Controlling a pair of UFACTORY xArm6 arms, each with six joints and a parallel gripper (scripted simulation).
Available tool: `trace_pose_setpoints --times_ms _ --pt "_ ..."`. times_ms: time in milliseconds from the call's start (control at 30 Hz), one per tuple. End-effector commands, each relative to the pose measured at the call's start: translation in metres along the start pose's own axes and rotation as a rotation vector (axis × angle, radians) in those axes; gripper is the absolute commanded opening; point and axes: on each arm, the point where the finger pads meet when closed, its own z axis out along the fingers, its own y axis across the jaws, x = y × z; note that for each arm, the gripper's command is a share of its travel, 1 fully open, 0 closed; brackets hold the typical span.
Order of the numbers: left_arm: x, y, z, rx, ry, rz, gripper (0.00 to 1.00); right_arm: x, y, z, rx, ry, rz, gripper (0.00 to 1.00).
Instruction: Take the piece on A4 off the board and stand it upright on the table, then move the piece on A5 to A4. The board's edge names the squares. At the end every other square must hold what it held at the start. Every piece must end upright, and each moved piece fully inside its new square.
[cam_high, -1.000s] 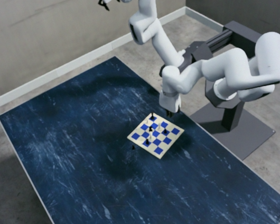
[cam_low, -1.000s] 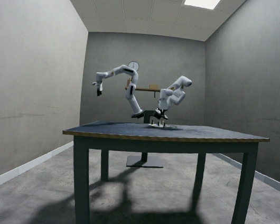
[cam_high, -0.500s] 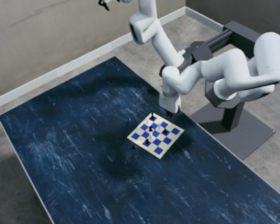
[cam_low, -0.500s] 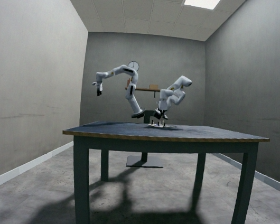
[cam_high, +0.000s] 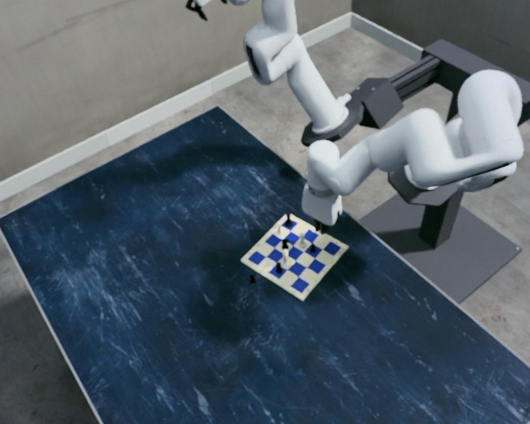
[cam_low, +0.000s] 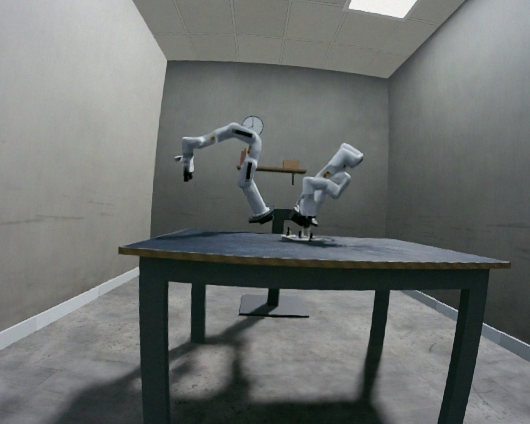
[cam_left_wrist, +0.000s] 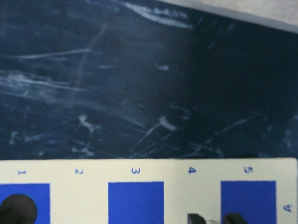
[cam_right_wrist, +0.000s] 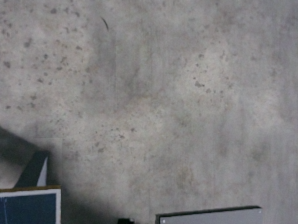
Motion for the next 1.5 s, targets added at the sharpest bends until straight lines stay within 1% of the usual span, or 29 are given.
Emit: trace_pose_setpoints --times_ms 0,167,400,1467 --pt "-0.003 -0.002 0.02 0.003 -0.007 -0.002 0.0 0.001 0.0 -0.001 0.0 0.004 0.0 1.0" --pt "-0.003 -0.002 0.036 0.003 -0.007 -0.002 0.0 0.001 0.0 -0.001 0.0 0.004 0.0 1.0" --pt "-0.003 -0.002 0.042 0.003 -0.007 -0.002 0.0 0.001 0.0 -0.001 0.0 0.004 0.0 1.0" --pt "-0.003 -0.002 0.043 0.003 -0.007 -0.002 0.0 0.001 0.0 -0.001 0.0 0.004 0.0 1.0"
